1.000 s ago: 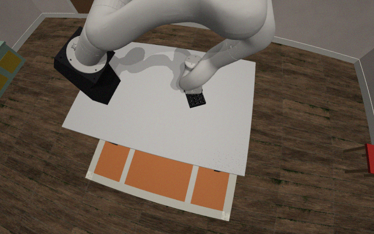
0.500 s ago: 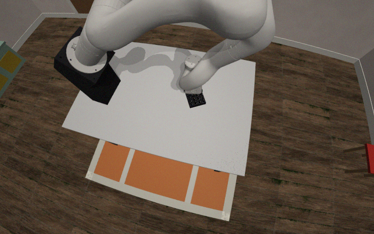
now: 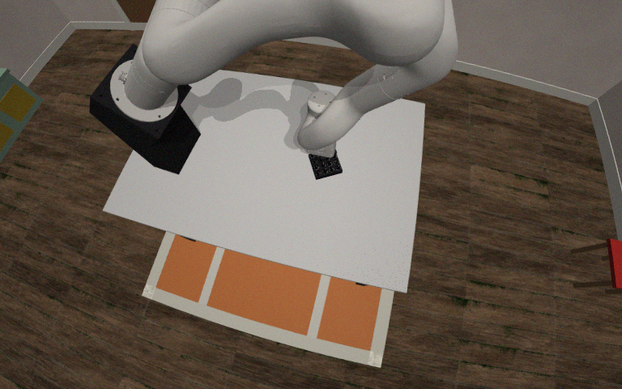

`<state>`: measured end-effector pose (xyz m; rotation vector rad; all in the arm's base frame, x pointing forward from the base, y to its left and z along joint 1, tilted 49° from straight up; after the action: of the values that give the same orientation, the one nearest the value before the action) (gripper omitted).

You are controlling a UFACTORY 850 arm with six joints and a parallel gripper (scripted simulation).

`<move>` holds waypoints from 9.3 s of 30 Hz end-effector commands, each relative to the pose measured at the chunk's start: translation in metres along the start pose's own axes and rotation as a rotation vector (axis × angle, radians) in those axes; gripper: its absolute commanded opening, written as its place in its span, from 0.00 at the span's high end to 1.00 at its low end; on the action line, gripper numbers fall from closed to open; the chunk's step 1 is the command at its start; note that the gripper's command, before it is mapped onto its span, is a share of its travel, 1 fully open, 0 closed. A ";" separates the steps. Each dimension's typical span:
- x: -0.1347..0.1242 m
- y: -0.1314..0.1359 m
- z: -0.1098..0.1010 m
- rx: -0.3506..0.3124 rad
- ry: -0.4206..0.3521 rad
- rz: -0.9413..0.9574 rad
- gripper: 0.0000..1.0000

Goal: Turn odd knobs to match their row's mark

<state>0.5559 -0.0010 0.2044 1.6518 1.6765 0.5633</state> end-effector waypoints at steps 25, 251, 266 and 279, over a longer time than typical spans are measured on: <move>0.000 0.000 0.000 -0.002 0.006 0.637 0.92; -0.007 0.059 -0.012 -0.001 0.006 1.015 0.81; -0.007 0.059 -0.012 -0.001 0.006 1.015 0.81; -0.007 0.059 -0.008 -0.001 0.006 1.015 0.81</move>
<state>0.5880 -0.0008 0.2556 2.4377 0.7182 1.0161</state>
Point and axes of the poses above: the point where the finger pads meet when closed, its own z axis out along the fingers, its own y axis across the jaws, x = y × z, the point moved 7 cm from there along -z, back along the fingers, and after that the axes turned 9 degrees about -z, right-handed, at the moved point
